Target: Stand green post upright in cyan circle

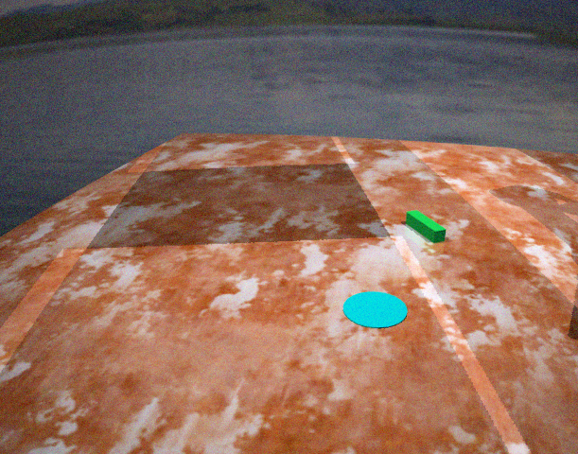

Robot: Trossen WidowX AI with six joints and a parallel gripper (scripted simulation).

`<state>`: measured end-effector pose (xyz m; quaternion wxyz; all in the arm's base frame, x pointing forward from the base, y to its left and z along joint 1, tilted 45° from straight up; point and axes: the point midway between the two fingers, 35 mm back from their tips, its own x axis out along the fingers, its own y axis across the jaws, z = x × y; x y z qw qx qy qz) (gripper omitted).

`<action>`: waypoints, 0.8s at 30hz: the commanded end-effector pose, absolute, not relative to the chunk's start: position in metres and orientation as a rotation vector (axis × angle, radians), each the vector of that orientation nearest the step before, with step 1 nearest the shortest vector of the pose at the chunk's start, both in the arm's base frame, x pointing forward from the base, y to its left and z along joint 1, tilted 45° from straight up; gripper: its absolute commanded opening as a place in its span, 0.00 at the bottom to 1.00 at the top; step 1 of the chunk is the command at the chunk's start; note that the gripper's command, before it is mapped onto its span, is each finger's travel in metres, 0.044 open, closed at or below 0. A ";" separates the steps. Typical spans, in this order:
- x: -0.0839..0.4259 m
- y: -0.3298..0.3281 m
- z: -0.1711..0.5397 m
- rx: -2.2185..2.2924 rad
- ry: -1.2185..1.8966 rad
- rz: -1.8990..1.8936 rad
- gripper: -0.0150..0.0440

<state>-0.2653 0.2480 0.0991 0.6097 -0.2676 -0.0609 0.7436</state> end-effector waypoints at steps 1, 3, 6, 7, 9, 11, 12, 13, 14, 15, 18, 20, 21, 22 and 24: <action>-0.264 0.250 0.099 -0.618 -0.141 1.711 0.89; -0.249 0.263 0.101 -0.623 -0.142 1.661 0.80; -0.220 0.290 0.102 -0.632 -0.091 1.552 0.67; -0.210 0.298 0.101 -0.635 -0.070 1.517 0.65; -0.190 0.313 0.101 -0.638 -0.027 1.447 0.65; -0.169 0.326 0.100 -0.639 0.016 1.377 0.65; -0.158 0.332 0.100 -0.638 0.037 1.341 0.65; -0.147 0.337 0.100 -0.638 0.058 1.305 0.65; -0.135 0.342 0.100 -0.636 0.079 1.269 0.65; -0.124 0.347 0.100 -0.635 0.100 1.233 0.65; -0.088 0.358 0.100 -0.627 0.162 1.124 0.65; -0.063 0.364 0.100 -0.620 0.203 1.050 0.65; -0.050 0.366 0.100 -0.615 0.223 1.013 0.65; -0.038 0.367 0.100 -0.610 0.243 0.976 0.65; -0.012 0.369 0.101 -0.599 0.283 0.902 0.65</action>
